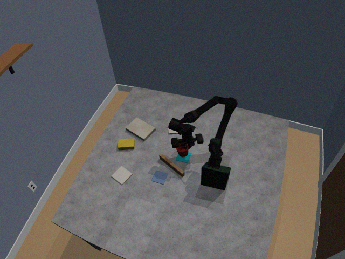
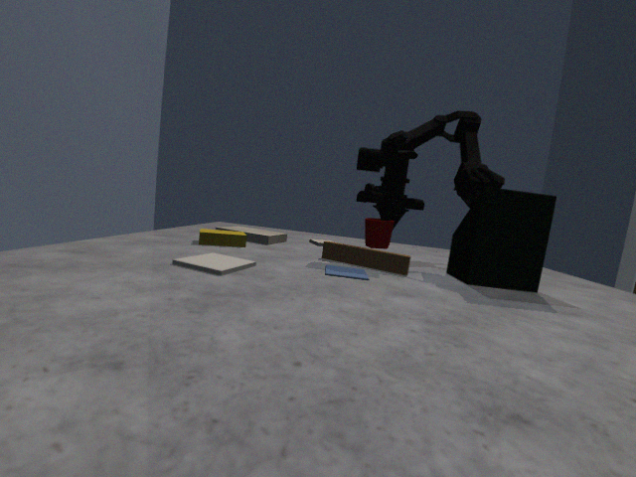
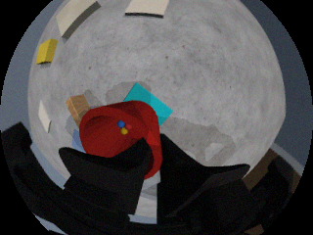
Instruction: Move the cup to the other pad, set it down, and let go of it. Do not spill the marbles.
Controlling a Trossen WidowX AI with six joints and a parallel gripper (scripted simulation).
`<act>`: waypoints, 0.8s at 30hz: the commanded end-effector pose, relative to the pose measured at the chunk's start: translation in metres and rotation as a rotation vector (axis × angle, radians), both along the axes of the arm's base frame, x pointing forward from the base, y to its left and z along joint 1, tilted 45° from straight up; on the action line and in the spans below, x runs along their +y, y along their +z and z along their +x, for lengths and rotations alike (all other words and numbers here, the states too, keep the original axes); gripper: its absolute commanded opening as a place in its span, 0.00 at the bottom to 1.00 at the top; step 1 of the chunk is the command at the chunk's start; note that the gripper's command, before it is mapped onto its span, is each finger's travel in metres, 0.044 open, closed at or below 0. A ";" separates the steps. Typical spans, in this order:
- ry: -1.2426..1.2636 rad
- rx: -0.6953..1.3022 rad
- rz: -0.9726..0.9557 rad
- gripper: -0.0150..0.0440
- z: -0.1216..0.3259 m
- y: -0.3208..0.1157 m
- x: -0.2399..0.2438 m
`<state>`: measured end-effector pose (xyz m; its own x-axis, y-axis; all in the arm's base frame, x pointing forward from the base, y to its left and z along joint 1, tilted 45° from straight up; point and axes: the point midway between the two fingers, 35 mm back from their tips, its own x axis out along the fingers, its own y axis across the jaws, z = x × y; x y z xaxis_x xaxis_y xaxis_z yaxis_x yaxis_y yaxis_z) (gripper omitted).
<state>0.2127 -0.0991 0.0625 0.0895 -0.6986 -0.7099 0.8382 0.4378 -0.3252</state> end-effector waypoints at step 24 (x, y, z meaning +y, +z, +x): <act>0.000 0.010 -0.004 0.25 -0.002 -0.020 -0.022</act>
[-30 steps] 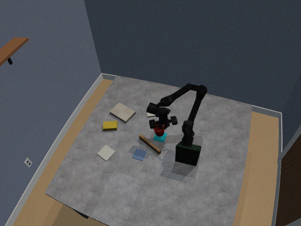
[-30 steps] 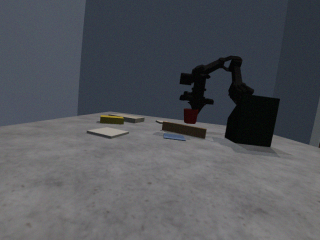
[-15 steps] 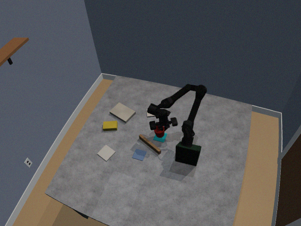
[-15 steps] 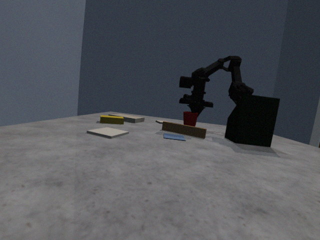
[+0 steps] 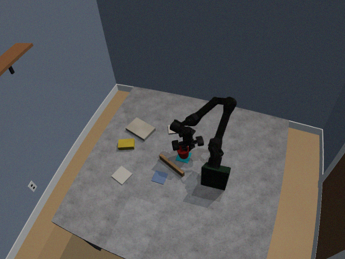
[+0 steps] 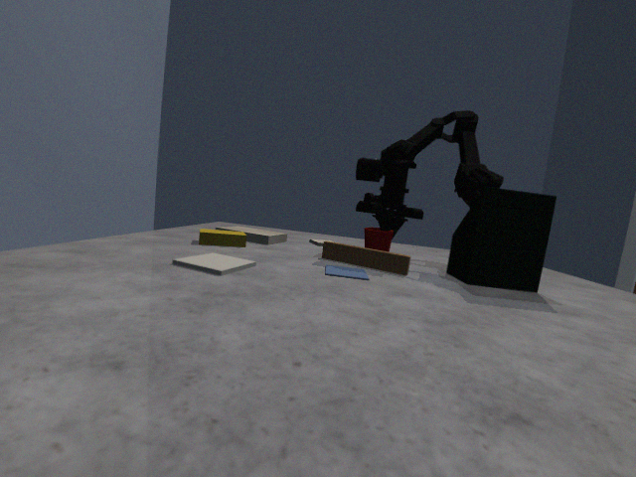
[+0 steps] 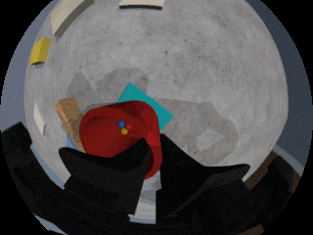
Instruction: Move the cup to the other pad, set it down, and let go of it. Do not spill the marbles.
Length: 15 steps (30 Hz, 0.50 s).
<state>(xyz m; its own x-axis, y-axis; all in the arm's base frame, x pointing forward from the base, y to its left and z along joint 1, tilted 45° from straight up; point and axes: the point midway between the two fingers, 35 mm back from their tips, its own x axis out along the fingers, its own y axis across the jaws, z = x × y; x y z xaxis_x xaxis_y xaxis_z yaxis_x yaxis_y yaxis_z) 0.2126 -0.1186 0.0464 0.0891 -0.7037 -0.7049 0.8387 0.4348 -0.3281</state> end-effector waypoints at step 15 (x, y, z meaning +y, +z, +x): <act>-0.001 0.001 0.000 0.30 0.000 -0.001 -0.001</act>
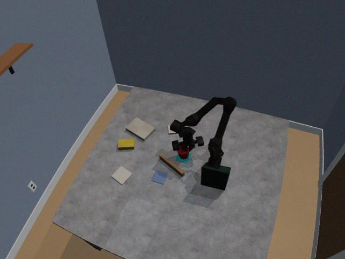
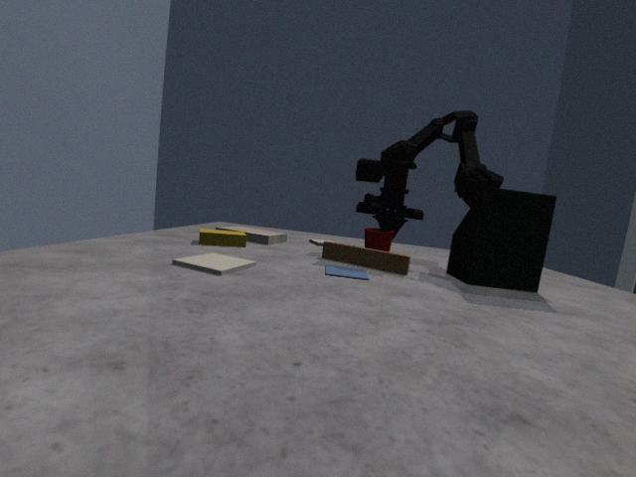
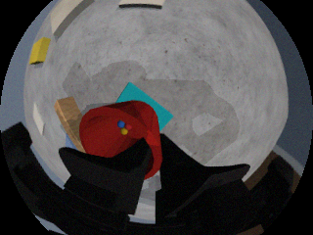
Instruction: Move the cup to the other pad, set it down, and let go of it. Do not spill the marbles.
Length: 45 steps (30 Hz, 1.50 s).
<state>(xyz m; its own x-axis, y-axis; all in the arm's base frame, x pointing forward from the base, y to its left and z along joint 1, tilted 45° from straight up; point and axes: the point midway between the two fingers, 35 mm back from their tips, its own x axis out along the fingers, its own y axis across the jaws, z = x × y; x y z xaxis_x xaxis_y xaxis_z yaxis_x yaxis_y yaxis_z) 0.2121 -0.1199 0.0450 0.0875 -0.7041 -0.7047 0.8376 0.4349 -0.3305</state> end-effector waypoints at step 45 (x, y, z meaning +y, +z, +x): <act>0.000 0.005 0.008 0.47 -0.002 0.022 0.027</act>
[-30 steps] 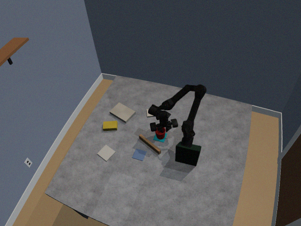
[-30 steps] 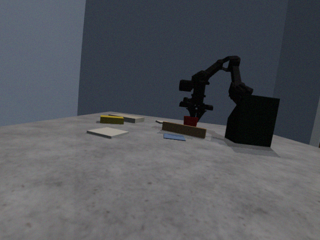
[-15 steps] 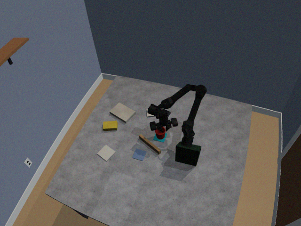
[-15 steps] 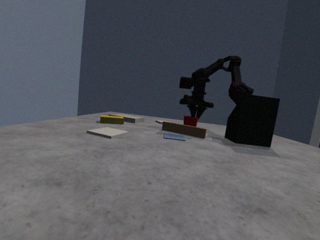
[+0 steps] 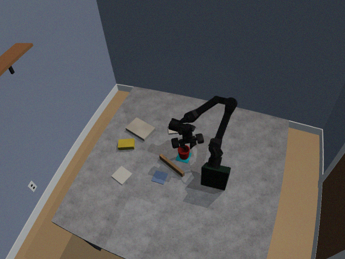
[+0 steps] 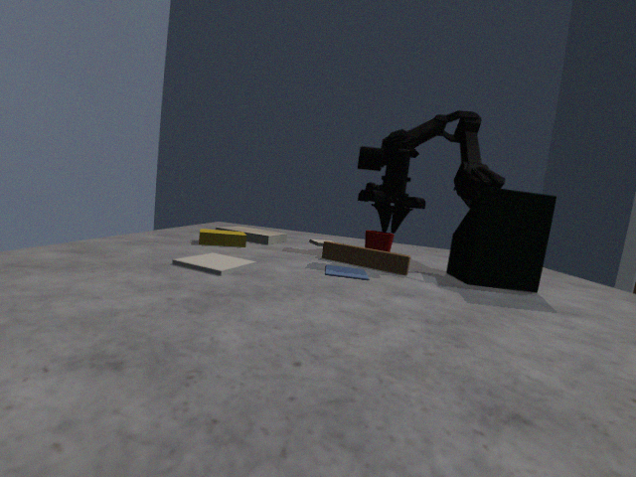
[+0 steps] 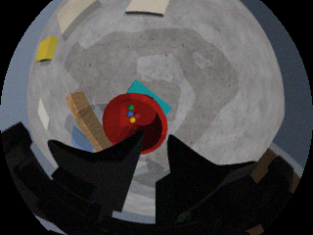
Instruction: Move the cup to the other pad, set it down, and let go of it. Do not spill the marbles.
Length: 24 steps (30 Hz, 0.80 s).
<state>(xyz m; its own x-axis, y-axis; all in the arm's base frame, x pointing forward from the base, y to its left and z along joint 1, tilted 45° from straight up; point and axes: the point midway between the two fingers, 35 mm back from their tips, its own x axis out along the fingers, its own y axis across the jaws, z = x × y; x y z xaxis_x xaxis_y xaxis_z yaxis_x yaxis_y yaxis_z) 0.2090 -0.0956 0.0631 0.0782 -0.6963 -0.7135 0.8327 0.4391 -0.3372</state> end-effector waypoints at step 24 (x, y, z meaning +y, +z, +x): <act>0.000 0.002 -0.001 0.83 -0.003 0.009 0.012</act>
